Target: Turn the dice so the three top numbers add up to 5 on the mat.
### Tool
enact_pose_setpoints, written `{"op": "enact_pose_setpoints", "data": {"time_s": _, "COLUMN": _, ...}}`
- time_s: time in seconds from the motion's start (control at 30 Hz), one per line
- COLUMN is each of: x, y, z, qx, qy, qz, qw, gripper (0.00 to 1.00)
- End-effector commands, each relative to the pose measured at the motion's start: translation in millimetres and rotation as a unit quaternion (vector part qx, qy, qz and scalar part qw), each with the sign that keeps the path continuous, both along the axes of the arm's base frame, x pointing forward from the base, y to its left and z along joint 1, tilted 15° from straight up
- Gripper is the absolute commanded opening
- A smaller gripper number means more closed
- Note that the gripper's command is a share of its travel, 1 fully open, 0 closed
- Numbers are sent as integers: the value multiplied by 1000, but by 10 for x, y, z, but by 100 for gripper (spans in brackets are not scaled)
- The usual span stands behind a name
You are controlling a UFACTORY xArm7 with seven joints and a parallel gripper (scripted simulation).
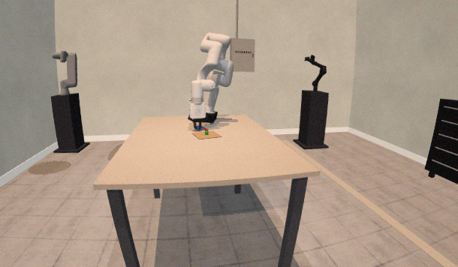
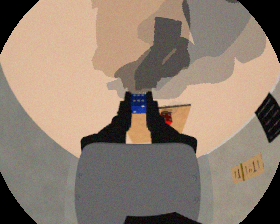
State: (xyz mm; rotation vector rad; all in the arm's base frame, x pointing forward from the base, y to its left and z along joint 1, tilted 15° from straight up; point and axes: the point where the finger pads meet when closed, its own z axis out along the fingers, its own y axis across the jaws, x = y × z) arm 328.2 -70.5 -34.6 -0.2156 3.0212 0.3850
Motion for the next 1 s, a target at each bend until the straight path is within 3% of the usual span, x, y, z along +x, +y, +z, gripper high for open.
{"op": "enact_pose_setpoints", "data": {"time_s": 0.0, "x": -6, "y": -49, "z": 178, "qx": 0, "qy": 0, "qz": 0, "qw": 1000, "gripper": 15}}
{"op": "enact_pose_setpoints", "data": {"time_s": 0.2, "x": -38, "y": -165, "z": 617, "qx": 0, "qy": 0, "qz": 0, "qw": 1000, "gripper": 15}}
{"op": "enact_pose_setpoints", "data": {"time_s": 0.33, "x": -51, "y": -212, "z": 794, "qx": 0, "qy": 0, "qz": 0, "qw": 1000, "gripper": 15}}
{"op": "enact_pose_setpoints", "data": {"time_s": 0.77, "x": -48, "y": -221, "z": 831, "qx": 0, "qy": 0, "qz": 0, "qw": 1000, "gripper": 15}}
{"op": "enact_pose_setpoints", "data": {"time_s": 0.83, "x": 54, "y": -206, "z": 852, "qx": 0, "qy": 2, "qz": -6, "qw": 1000, "gripper": 15}}
{"op": "enact_pose_setpoints", "data": {"time_s": 0.93, "x": 511, "y": -113, "z": 940, "qx": 2, "qy": 11, "qz": -34, "qw": 999, "gripper": 15}}
{"op": "enact_pose_setpoints", "data": {"time_s": 0.97, "x": 511, "y": -113, "z": 940, "qx": 2, "qy": 11, "qz": -34, "qw": 999, "gripper": 15}}
